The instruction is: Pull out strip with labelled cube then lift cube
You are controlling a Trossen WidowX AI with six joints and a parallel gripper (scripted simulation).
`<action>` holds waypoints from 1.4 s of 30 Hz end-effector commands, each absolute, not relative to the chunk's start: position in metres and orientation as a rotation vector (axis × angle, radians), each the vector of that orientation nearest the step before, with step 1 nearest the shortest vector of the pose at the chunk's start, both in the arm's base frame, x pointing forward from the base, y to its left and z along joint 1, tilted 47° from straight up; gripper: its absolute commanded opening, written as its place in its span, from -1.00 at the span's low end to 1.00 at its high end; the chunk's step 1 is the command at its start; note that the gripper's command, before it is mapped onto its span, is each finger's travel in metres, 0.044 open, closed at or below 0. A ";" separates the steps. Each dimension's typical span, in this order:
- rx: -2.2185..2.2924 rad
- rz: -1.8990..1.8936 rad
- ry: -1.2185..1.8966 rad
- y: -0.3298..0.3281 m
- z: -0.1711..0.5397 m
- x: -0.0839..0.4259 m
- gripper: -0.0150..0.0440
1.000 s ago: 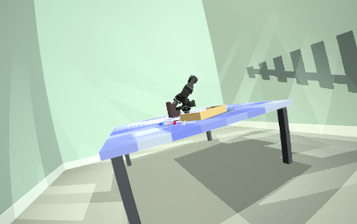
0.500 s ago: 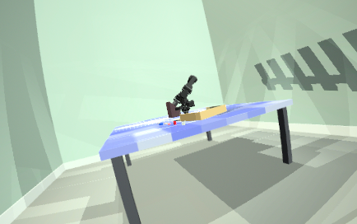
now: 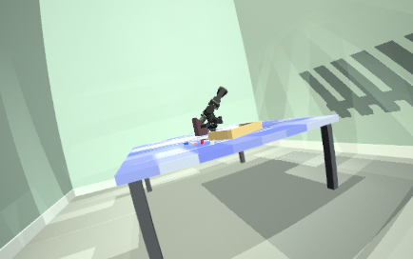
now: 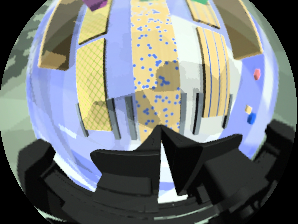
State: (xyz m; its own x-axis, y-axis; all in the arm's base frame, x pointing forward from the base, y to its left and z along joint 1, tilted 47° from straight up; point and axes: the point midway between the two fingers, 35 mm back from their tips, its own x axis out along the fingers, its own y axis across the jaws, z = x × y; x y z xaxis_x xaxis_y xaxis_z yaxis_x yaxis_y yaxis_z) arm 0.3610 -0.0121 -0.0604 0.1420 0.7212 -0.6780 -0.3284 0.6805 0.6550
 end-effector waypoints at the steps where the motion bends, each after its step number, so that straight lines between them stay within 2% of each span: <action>1: 0.389 0.788 1.229 -0.011 -0.068 0.349 -0.49; 42: 0.389 0.786 1.232 -0.020 -0.088 0.289 -0.49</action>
State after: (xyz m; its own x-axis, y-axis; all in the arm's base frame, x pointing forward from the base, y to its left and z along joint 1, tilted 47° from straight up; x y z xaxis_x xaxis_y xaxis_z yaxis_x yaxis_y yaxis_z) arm 0.3000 -0.0233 -0.0836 0.1440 0.7192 -0.6797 -0.3242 0.6833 0.6542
